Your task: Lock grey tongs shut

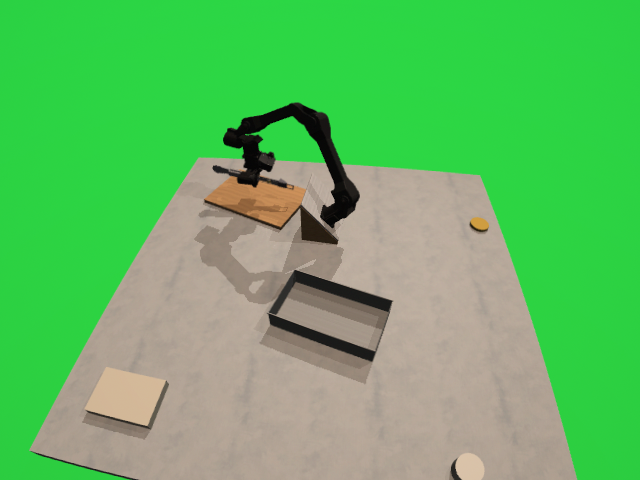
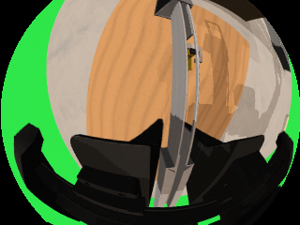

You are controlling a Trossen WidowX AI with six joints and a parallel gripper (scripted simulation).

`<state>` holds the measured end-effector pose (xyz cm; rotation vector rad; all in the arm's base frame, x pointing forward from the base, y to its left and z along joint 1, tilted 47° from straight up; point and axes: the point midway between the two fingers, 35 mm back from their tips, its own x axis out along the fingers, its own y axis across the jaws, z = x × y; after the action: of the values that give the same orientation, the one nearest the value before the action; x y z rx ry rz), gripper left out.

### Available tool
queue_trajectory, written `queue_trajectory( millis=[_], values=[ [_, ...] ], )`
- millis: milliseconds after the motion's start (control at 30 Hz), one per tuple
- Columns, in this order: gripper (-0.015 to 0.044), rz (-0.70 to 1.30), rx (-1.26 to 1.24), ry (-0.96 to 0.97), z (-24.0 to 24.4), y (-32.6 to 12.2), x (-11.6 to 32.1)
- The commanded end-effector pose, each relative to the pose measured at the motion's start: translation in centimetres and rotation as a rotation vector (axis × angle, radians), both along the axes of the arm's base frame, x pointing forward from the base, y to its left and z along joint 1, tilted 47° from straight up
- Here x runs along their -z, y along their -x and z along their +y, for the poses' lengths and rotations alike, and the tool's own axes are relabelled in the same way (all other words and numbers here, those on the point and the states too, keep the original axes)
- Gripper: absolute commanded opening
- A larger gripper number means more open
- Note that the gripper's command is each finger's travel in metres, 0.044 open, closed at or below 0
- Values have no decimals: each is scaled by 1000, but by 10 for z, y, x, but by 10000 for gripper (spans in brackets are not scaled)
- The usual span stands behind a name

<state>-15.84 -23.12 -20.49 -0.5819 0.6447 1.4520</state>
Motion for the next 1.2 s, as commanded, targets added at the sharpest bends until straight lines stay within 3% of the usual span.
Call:
queue_trajectory(
  millis=[0,300,1033,1167],
  values=[
    [-150,-2,-4,-7,7,-1,3],
    [-150,-2,-4,-7,13,-2,7],
    [428,-1,0,-3,10,-2,7],
    [440,-1,0,-4,10,1,-1]
  ],
)
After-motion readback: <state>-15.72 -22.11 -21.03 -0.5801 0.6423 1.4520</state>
